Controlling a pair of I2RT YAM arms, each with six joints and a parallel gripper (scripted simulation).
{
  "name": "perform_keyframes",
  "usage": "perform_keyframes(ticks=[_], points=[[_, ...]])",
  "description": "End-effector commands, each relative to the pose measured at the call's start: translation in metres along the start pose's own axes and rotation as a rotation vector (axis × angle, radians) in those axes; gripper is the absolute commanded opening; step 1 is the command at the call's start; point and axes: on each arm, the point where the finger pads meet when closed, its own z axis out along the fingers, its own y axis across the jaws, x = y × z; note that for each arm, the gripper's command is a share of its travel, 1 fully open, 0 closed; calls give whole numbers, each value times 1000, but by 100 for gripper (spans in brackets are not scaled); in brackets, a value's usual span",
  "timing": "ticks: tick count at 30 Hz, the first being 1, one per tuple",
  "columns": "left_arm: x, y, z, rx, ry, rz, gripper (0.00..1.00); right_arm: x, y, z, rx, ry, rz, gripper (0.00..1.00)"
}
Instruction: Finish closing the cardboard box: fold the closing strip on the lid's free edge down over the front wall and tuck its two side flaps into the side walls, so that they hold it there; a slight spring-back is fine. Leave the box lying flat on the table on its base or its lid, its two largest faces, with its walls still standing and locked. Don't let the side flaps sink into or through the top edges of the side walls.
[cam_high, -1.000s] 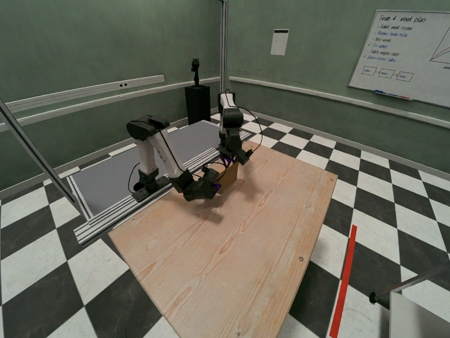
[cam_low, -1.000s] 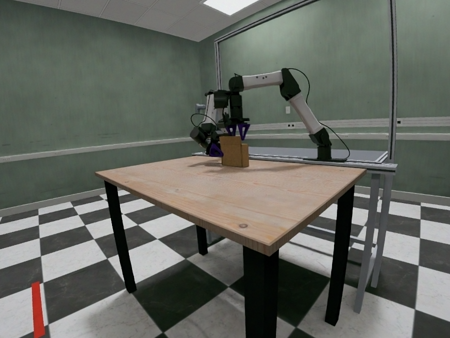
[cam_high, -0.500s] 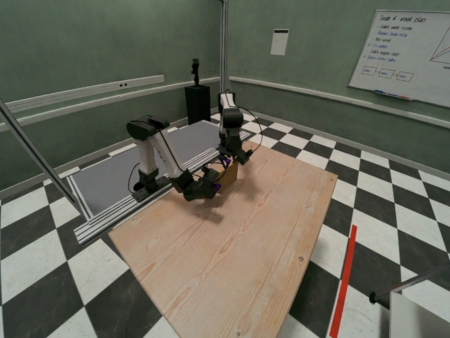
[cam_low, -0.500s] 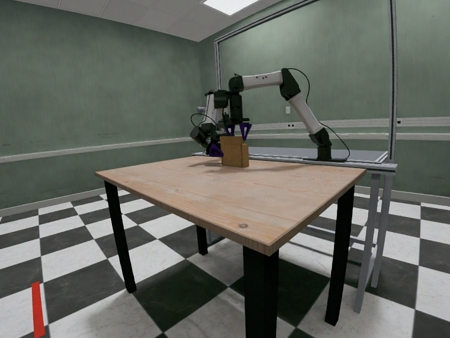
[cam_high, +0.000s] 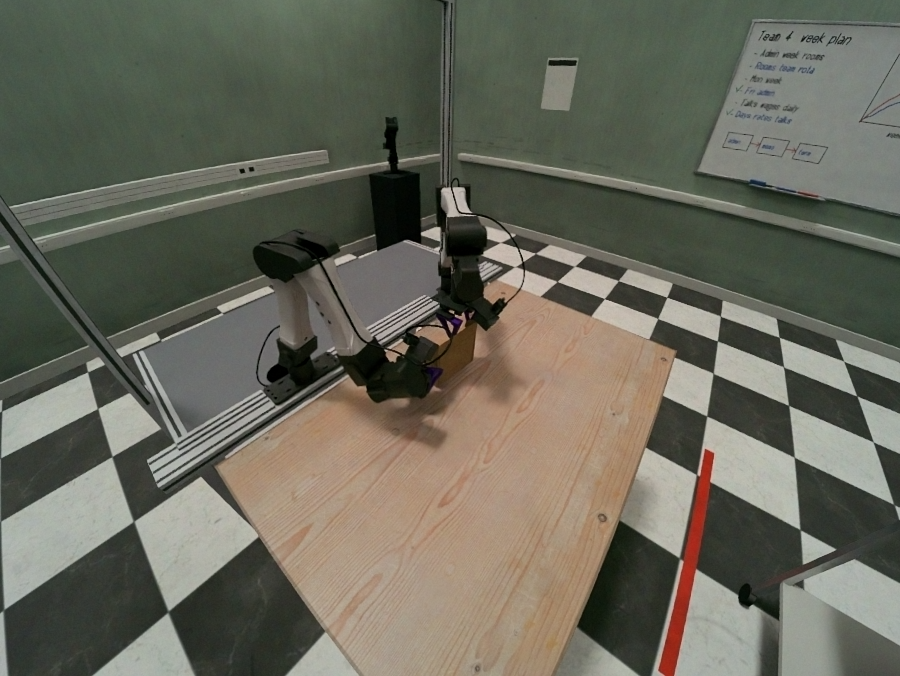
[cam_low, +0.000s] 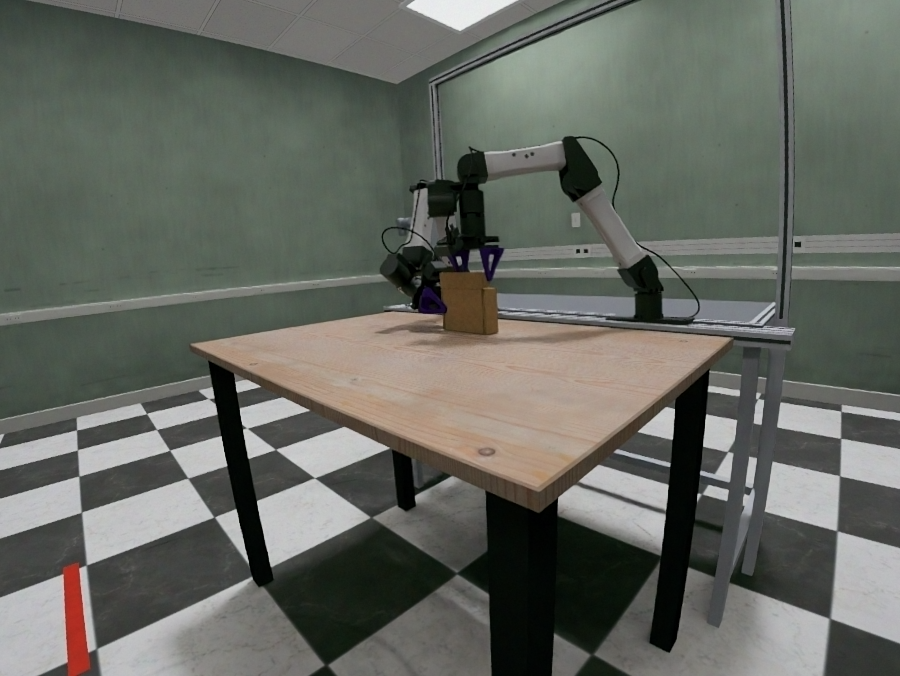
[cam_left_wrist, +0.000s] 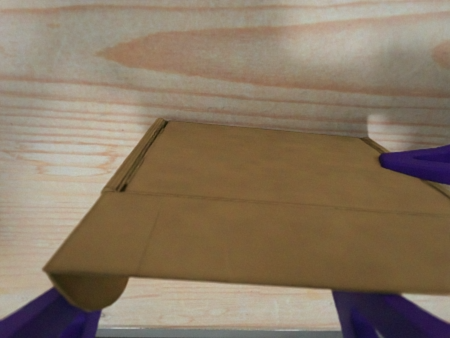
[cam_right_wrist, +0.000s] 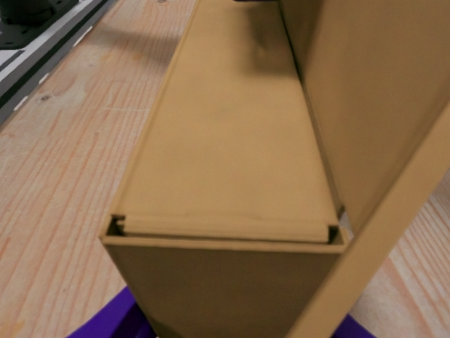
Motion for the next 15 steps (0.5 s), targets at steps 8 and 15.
perform_keyframes(ticks=[8, 15], points=[[-4, 8, -12, 29, -31, -13, 84, -4, -3, 0, 4, -8, -20, 45], [-4, 10, -13, 30, -32, -12, 84, -4, -3, 0, 4, -8, -20, 45]])
